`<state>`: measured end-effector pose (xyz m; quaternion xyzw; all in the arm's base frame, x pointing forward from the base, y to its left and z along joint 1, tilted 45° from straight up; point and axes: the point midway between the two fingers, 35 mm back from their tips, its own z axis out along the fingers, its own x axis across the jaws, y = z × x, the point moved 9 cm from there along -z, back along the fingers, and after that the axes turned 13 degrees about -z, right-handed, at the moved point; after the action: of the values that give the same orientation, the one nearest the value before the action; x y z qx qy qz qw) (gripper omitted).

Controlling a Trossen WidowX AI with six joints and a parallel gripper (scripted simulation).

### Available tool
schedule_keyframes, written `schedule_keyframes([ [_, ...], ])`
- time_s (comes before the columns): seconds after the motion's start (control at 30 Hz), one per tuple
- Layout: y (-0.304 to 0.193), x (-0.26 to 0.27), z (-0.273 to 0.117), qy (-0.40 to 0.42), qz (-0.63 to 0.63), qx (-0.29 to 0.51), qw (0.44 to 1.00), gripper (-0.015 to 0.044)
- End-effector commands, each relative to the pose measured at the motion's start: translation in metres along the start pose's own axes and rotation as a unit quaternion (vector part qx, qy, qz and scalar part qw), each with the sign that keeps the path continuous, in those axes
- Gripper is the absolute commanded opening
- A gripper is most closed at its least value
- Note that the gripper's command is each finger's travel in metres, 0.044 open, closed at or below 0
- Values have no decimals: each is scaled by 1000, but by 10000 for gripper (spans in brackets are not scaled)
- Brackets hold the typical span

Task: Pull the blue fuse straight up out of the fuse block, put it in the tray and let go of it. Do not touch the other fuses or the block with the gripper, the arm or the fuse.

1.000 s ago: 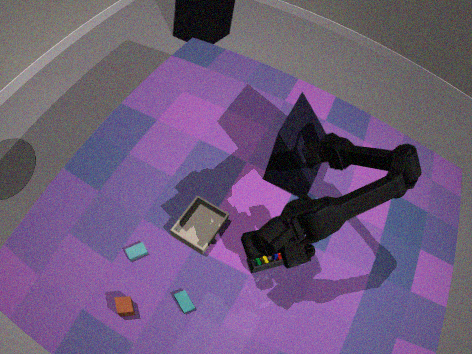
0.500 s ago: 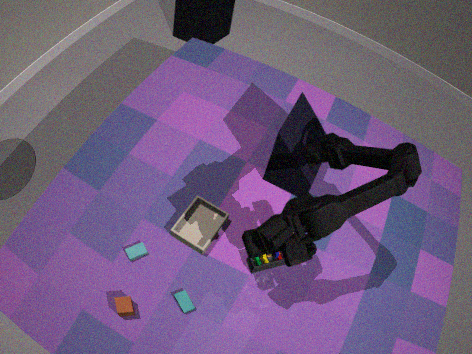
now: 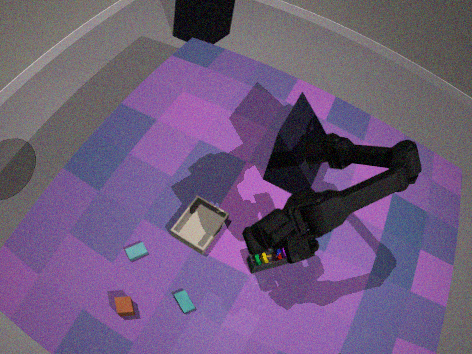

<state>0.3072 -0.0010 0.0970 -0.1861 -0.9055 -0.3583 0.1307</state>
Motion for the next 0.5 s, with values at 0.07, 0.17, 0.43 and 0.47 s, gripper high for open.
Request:
schedule_keyframes([
  [0.07, -14, -18, -5, -5, 0, 5, 1000, 0],
  [0.17, -25, -30, -7, -6, 0, 6, 1000, 0],
  [0.43, -59, -59, -10, -9, 0, 9, 1000, 0],
  [0.47, -64, -62, -10, -9, 0, 9, 1000, 0],
])
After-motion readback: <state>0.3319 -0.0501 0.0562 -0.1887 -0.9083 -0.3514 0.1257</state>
